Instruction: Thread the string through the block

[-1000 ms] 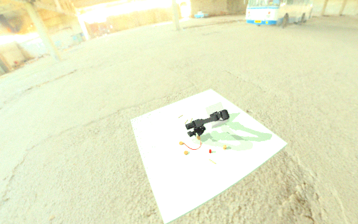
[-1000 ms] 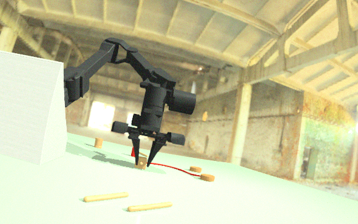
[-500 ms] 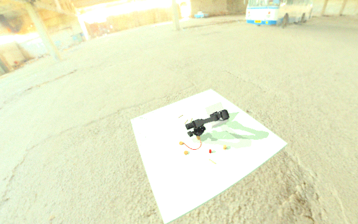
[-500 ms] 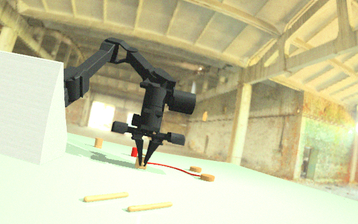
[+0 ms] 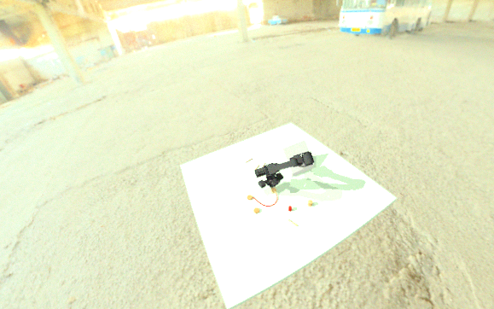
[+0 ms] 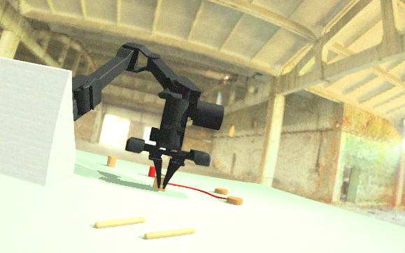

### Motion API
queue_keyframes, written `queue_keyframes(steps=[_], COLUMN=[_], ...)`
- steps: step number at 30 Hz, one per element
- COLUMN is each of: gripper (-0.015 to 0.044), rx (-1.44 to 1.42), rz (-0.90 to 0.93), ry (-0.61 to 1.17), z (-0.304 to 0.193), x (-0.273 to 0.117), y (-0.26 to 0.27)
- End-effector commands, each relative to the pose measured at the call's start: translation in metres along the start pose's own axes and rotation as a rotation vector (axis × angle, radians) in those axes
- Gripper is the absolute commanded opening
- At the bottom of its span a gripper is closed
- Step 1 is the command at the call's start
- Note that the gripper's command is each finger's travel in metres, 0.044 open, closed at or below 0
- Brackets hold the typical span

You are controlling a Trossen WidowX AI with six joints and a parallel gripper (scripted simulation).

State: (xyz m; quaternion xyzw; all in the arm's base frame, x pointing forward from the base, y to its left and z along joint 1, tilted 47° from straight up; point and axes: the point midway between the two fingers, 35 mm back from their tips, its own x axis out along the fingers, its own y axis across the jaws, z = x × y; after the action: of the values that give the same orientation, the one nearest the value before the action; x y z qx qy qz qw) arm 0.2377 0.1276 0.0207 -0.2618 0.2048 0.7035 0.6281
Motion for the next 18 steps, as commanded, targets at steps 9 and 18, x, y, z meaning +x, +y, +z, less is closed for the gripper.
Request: queue_keyframes(steps=[9, 18], gripper=[0.0000, 0.0000], rx=[0.000, -0.001], rz=[-0.003, -0.007], ry=[-0.003, -0.003], z=[-0.017, -0.029], x=[0.000, -0.001], y=[0.002, 0.003])
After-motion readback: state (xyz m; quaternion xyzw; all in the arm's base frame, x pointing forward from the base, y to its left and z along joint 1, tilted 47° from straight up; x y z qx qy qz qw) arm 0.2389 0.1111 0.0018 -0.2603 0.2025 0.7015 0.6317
